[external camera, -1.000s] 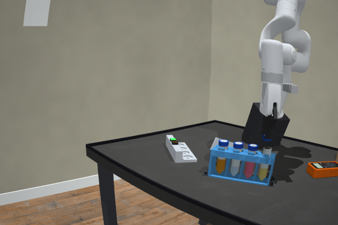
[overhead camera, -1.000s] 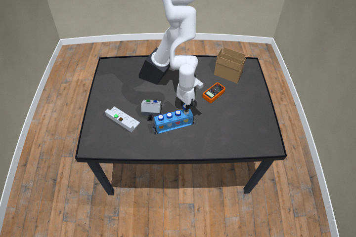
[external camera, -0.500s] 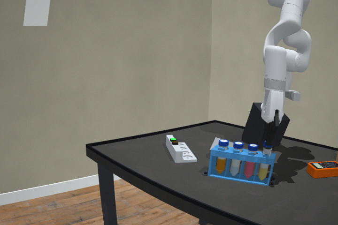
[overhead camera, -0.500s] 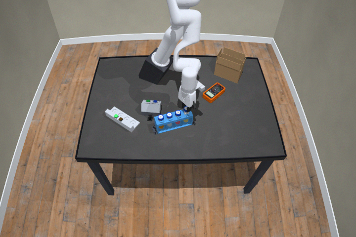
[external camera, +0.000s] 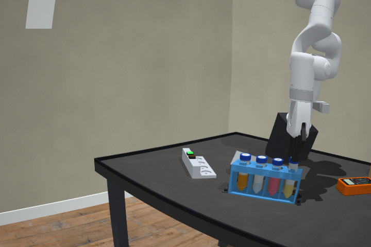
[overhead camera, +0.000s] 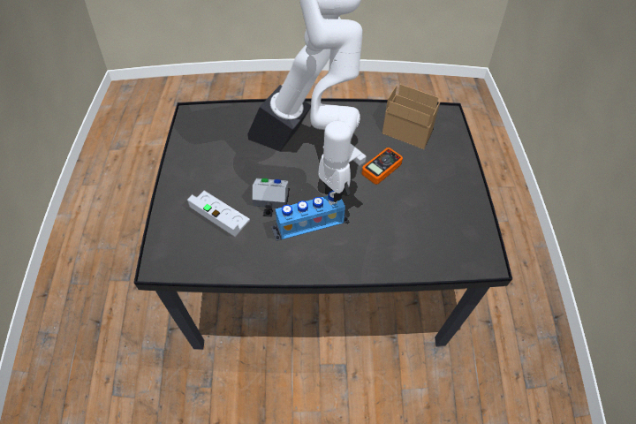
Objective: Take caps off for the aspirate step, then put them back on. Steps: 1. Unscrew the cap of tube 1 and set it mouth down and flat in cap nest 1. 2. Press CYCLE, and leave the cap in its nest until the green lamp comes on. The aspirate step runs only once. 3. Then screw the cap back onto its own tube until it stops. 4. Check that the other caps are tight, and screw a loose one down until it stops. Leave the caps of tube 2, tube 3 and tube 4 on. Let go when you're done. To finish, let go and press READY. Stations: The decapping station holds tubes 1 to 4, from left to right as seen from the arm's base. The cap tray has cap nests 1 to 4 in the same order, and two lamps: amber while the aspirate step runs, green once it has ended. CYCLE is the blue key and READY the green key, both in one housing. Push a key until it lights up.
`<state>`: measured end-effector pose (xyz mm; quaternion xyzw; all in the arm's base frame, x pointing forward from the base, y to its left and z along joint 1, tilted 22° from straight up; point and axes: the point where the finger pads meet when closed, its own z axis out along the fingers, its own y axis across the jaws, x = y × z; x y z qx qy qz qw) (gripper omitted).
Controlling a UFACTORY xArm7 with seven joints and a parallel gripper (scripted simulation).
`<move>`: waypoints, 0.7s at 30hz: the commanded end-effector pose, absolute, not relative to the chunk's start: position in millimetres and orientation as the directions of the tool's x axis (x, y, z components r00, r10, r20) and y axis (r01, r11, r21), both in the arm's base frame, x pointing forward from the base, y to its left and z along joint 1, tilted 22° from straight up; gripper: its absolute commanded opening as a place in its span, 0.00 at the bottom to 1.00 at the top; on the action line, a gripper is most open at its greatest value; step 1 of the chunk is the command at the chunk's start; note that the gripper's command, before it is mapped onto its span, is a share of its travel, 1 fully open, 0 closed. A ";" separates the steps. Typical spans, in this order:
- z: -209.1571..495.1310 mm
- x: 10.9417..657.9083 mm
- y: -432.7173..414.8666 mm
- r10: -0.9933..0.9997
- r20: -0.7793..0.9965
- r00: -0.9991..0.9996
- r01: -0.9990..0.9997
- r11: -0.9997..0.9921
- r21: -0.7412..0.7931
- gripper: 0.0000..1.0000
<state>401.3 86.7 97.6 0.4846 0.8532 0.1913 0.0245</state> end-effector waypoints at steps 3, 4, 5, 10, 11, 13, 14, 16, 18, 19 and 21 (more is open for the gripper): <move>96.4 402.9 87.2 0.837 0.143 -0.529 0.817 0.456 0.353 0.00; 96.0 403.0 87.4 0.837 0.143 -0.529 0.817 0.456 0.353 0.00; 95.5 403.2 87.5 0.837 0.143 -0.529 0.817 0.456 0.353 0.00; 94.3 403.5 87.9 0.837 0.143 -0.529 0.817 0.456 0.353 0.00; 93.9 403.7 88.1 0.837 0.143 -0.529 0.817 0.456 0.353 0.00; 93.0 403.9 88.4 0.837 0.143 -0.529 0.817 0.456 0.353 0.00; 93.0 403.9 88.4 0.837 0.143 -0.529 0.817 0.456 0.353 0.00; 92.5 404.0 88.6 0.837 0.143 -0.529 0.817 0.456 0.353 0.00; 91.6 404.2 88.9 0.837 0.143 -0.529 0.817 0.456 0.353 0.00; 91.1 404.4 89.0 0.837 0.143 -0.529 0.817 0.456 0.353 0.00; 90.1 404.6 89.3 0.837 0.143 -0.529 0.817 0.456 0.353 0.00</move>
